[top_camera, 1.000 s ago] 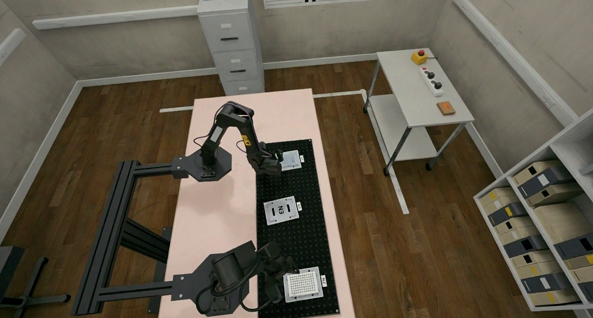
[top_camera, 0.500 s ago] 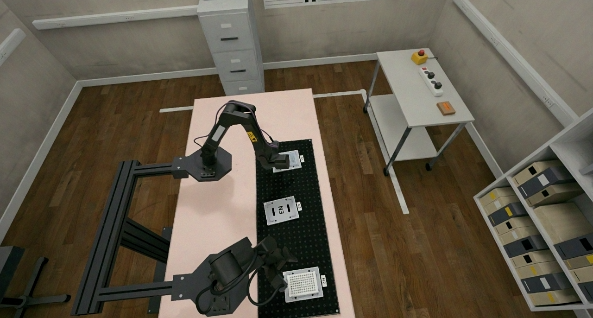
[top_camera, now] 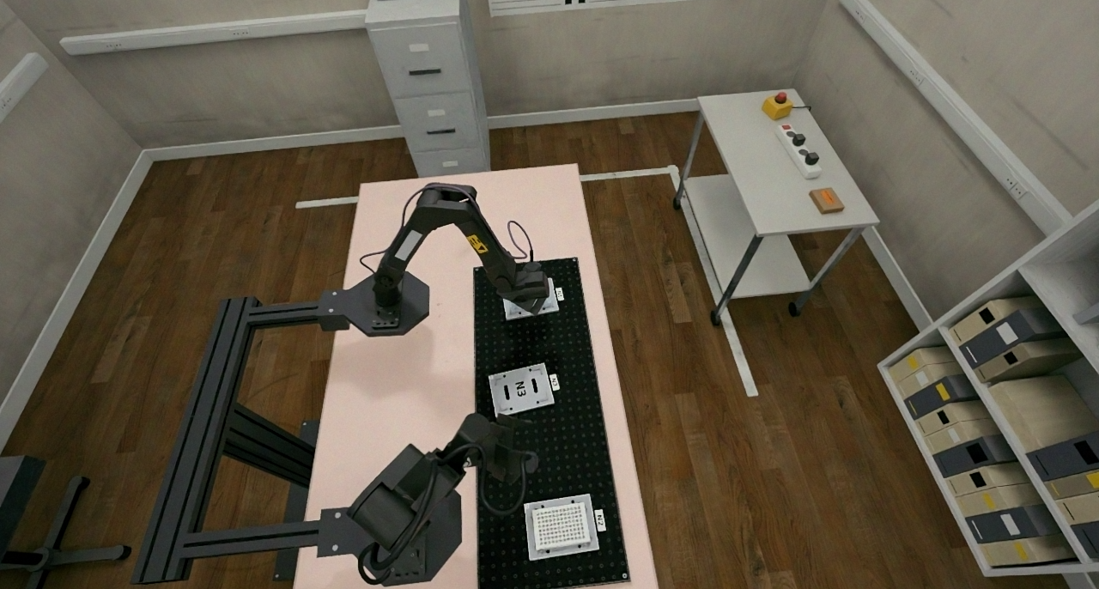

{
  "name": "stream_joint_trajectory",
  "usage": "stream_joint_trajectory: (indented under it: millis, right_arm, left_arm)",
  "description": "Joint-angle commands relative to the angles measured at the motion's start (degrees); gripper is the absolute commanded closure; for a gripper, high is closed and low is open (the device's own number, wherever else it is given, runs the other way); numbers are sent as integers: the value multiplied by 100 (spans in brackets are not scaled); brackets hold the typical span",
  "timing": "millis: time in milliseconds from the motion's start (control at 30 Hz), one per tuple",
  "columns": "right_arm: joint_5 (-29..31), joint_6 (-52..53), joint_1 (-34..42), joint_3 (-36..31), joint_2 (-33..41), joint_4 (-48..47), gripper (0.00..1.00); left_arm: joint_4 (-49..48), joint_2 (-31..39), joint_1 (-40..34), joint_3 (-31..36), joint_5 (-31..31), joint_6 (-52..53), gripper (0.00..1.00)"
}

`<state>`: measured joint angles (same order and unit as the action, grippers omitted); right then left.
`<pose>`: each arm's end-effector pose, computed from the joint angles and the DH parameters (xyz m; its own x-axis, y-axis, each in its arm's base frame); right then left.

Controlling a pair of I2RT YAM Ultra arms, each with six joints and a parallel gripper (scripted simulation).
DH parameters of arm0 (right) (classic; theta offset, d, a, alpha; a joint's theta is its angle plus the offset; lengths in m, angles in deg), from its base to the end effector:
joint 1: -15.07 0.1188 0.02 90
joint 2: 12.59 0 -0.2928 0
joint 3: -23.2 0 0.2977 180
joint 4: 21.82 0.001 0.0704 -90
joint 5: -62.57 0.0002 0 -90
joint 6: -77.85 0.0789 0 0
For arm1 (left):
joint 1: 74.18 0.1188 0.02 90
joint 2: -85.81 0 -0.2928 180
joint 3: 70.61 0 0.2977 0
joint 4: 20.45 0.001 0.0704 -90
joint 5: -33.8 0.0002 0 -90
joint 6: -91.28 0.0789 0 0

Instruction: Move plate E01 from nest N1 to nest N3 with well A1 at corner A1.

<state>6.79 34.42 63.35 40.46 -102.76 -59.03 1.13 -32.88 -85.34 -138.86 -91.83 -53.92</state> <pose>0.1777 0.1341 0.0477 -0.4945 0.3477 -0.7966 0.0667 0.9290 0.3641 0.3932 -0.0297 0.0181 -0.5169 -0.5783 -0.6312 -0.7772 0.6261 0.0628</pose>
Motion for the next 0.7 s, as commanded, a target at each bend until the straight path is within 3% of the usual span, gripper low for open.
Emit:
stream_joint_trajectory:
  millis: [0, 667]
  right_arm:
    - [-252, -786, 177, 43, 332, 296, 0]
    - [-1269, -4399, 2404, 110, 1865, 838, 0]
  left_arm:
    - [318, -20, 75, -236, 355, 831, 0]
    - [1280, -205, 982, -1317, 2343, 4732, 0]
